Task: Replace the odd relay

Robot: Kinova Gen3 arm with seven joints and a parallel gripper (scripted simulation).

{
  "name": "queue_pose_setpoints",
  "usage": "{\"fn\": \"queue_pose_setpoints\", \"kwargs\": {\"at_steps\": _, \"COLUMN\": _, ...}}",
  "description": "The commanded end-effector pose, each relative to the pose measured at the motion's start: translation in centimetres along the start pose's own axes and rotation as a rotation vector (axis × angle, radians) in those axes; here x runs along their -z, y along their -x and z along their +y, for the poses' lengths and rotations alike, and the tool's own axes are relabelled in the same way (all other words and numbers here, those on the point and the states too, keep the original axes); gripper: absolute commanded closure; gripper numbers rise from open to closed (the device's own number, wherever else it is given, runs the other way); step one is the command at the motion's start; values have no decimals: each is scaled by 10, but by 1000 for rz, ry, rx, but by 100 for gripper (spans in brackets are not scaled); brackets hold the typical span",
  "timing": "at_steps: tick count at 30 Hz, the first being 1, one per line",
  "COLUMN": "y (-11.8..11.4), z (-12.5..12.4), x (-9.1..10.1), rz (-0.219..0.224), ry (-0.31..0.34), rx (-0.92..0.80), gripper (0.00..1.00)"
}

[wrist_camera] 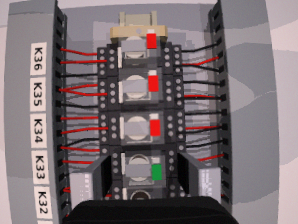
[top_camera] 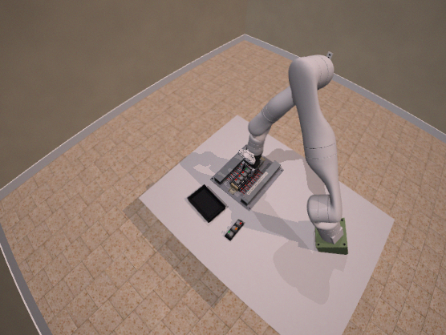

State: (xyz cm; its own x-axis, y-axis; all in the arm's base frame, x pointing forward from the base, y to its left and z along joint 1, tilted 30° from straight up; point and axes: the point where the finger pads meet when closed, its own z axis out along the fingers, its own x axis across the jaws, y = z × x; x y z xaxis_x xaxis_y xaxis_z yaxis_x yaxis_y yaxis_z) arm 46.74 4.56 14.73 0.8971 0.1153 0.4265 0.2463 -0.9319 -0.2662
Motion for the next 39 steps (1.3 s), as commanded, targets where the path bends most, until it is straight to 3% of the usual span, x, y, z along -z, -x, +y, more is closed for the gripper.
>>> {"fn": "queue_pose_setpoints", "kwargs": {"at_steps": 1, "y": 0, "z": -2, "x": -2, "rz": -1, "ry": -2, "rx": 3, "gripper": 0}}
{"fn": "queue_pose_setpoints", "kwargs": {"at_steps": 39, "y": 0, "z": -4, "x": -3, "rz": -2, "ry": -4, "rx": 5, "gripper": 0}}
